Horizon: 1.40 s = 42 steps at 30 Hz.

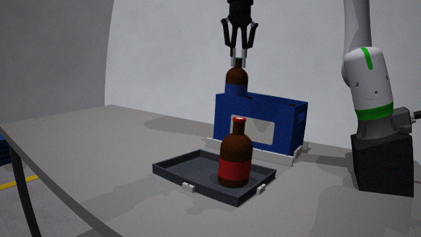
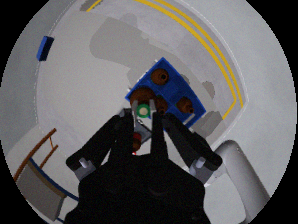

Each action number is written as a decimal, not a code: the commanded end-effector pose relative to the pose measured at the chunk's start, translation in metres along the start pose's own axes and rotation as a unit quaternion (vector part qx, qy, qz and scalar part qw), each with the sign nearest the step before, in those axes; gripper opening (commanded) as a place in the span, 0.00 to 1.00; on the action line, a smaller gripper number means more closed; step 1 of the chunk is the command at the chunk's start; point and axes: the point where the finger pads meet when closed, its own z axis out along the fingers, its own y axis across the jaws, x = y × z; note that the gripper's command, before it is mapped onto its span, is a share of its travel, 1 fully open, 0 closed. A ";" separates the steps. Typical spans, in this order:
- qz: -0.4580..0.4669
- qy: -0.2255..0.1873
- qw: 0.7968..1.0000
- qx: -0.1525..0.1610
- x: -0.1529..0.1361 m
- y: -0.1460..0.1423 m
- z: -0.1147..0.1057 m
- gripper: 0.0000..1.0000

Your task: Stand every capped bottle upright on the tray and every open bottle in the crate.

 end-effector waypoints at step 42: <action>0.000 -0.001 1.000 0.000 -0.051 -0.006 -0.041 0.00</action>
